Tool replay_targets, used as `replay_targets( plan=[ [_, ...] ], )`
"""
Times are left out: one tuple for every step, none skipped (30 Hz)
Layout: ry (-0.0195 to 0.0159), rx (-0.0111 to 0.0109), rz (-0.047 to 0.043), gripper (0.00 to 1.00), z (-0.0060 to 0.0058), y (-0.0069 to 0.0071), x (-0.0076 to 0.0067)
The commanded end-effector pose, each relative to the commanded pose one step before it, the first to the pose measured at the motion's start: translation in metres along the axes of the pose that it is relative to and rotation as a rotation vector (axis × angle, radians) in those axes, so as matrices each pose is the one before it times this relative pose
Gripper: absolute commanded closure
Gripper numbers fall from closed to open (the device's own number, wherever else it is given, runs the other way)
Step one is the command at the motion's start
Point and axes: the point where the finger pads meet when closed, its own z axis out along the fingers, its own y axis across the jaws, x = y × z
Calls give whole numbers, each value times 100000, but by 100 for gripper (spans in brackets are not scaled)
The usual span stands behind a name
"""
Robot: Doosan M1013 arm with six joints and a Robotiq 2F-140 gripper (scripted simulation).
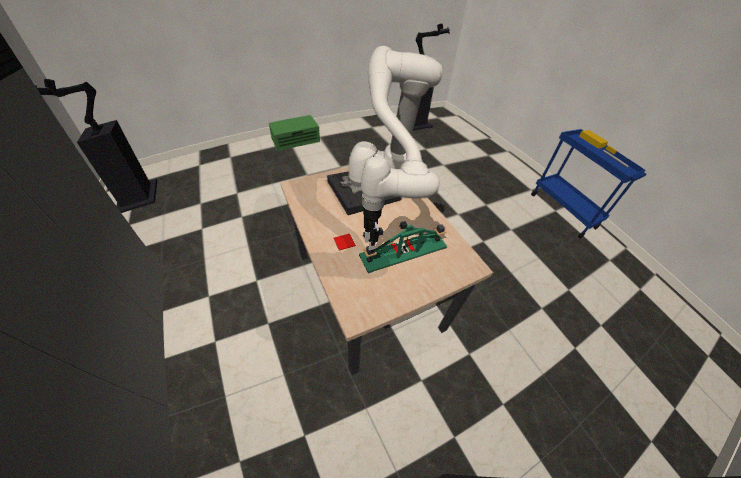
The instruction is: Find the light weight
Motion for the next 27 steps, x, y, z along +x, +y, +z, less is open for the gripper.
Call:
replay_targets(
  plan=[
    [-568,20,50,65,668,-61,-541],
    [0,0,0,65,79,0,0],
    [0,0,0,65,70,0,0],
    [0,0,0,65,62,0,0],
    [0,0,0,65,54,0,0],
    [0,0,0,65,46,0,0],
    [0,0,0,65,38,0,0],
    [0,0,0,65,0,0,0],
    [0,0,0,65,0,0,0],
    [0,0,0,65,31,0,0],
    [0,0,0,65,24,0,0],
    [0,0,0,65,18,0,0],
    [0,0,0,65,12,0,0],
    [0,0,0,65,8,0,0],
    [0,0,0,65,4,0,0],
    [0,0,0,65,2,0,0],
    [0,0,0,65,0,0,0],
    [0,0,0,65,0,0,0],
    [0,0,0,65,0,0,0],
    [0,0,0,65,0,0,0],
    [0,0,0,65,0,0,0],
    [0,0,0,65,0,0,0],
    [0,0,0,65,0,0,0],
    [0,0,0,65,0,0,0],
    [0,0,0,65,0,0,0],
    [0,0,0,65,0,0,0],
    [0,0,0,65,0,0,0]
  ],
)
